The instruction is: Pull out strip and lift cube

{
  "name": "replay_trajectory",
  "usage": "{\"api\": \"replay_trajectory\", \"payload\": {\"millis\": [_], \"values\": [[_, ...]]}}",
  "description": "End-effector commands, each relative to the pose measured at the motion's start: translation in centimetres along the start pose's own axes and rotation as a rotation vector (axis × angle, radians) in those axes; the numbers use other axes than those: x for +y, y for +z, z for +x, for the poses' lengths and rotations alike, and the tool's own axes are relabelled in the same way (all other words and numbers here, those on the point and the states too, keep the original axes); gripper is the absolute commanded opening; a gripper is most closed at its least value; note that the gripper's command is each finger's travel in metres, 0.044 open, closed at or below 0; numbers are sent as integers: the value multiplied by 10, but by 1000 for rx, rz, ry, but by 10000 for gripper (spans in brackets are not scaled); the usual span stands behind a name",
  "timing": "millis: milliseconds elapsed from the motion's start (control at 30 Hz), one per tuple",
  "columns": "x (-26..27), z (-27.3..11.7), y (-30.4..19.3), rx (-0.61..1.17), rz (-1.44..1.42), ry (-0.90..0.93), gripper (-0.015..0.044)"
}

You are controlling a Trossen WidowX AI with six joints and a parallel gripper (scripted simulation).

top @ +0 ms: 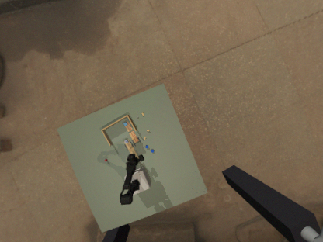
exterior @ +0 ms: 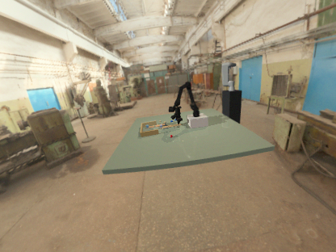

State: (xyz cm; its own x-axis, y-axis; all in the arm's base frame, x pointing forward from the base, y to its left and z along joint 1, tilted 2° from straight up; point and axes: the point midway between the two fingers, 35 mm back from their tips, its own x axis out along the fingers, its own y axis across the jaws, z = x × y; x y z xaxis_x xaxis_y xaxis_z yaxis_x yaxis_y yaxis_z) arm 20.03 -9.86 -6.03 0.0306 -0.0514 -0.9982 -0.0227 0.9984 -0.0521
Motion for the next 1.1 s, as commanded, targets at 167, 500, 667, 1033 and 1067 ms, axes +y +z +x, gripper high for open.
{"api": "replay_trajectory", "payload": {"millis": [167,500,667,1033,1067], "values": [[4,3,-10,26,-2,9,0],[4,3,-10,26,-2,9,0],[0,-2,0,2,1,1,0],[-1,-41,15,24,84,8,79],[-1,-41,21,23,122,7,105]]}}
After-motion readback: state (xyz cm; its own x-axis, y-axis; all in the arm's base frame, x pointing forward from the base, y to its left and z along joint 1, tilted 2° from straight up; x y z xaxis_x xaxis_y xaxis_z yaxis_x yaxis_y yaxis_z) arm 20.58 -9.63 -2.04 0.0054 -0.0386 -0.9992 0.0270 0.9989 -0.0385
